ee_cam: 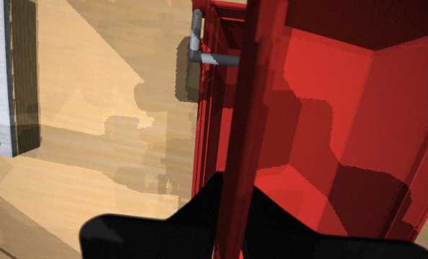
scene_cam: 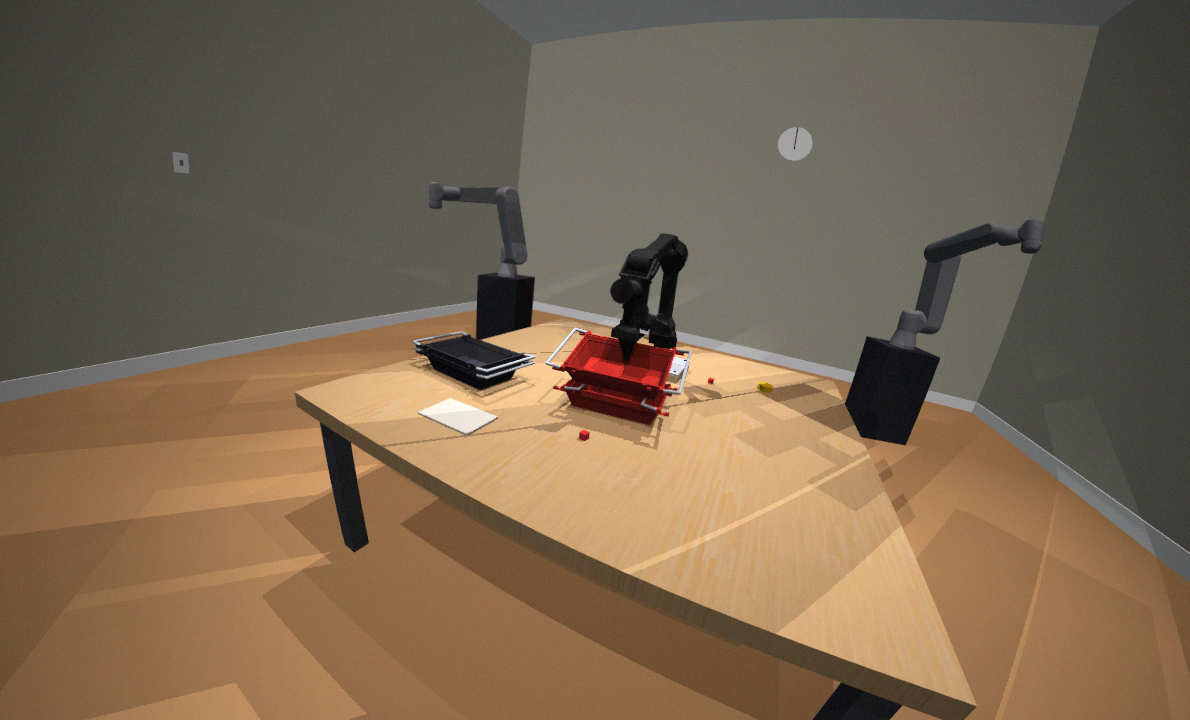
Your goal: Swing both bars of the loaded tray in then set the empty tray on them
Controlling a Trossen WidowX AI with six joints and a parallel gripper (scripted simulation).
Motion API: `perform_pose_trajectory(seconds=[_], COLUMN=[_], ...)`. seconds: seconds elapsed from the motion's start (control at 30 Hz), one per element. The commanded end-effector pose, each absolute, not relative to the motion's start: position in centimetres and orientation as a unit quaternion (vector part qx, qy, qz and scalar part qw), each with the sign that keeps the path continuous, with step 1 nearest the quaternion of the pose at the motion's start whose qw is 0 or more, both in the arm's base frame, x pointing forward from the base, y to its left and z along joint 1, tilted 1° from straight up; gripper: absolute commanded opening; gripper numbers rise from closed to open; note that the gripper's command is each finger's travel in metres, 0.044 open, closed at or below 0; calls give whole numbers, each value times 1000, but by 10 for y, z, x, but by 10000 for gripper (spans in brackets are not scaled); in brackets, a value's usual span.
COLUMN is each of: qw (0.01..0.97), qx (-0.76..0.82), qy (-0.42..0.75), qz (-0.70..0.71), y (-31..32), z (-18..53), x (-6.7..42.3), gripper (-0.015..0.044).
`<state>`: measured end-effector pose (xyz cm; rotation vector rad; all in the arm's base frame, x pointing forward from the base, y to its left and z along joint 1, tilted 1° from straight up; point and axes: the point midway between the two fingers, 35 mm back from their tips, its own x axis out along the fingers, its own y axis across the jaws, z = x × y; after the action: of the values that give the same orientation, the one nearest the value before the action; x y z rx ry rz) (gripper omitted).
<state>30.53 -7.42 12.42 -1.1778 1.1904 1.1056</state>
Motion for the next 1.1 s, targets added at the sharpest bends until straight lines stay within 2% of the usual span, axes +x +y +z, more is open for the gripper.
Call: perform_pose_trajectory(seconds=[0.0,1.07], qw=[531,531], qx=[-491,-491], qy=[505,505], qz=[471,471], y=[-74,-74], z=[121,113], x=[301,297], gripper=[0,0])
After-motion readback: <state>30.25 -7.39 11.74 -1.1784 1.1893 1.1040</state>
